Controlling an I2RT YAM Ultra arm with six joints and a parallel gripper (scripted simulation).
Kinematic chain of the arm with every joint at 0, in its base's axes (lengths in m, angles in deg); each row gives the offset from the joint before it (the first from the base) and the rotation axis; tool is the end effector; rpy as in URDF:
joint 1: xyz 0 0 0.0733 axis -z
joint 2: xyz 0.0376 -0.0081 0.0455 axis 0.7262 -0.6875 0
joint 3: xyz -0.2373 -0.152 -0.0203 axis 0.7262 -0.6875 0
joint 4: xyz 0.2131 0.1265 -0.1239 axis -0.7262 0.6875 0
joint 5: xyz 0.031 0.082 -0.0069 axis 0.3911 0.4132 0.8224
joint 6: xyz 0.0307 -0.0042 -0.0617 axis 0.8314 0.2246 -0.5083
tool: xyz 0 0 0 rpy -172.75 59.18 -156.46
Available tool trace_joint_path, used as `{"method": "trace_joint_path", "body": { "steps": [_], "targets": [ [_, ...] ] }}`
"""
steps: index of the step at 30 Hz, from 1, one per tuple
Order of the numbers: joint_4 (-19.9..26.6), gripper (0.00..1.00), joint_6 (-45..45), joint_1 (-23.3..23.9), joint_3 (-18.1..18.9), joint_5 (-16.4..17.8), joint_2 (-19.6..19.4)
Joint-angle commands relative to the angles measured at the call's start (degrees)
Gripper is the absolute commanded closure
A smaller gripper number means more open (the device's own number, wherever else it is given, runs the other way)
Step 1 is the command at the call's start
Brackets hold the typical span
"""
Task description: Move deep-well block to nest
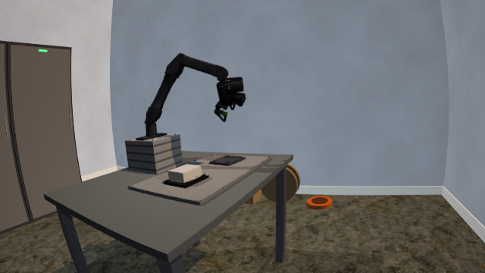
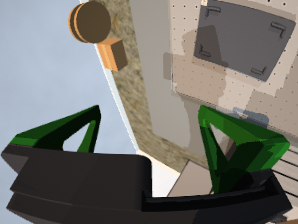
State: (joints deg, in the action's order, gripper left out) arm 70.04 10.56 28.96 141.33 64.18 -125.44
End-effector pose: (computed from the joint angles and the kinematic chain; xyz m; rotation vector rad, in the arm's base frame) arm 0.3968 0.1627 0.1847 -0.1344 -2.7899 -0.8971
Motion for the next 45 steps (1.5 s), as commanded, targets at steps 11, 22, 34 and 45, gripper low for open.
{"method": "trace_joint_path", "body": {
  "steps": [11,22,34,45],
  "targets": [
    [-2.9,0.0,-21.1,6.2,-1.5,-5.2,-0.2],
    [-4.5,0.0,-33.9,10.7,-3.0,-8.6,-0.8],
    [-6.6,0.0,-48.3,15.4,-4.8,-12.8,-1.1],
    [-9.0,0.0,-65.1,20.7,-6.9,-17.7,-1.5]
  ]
}}
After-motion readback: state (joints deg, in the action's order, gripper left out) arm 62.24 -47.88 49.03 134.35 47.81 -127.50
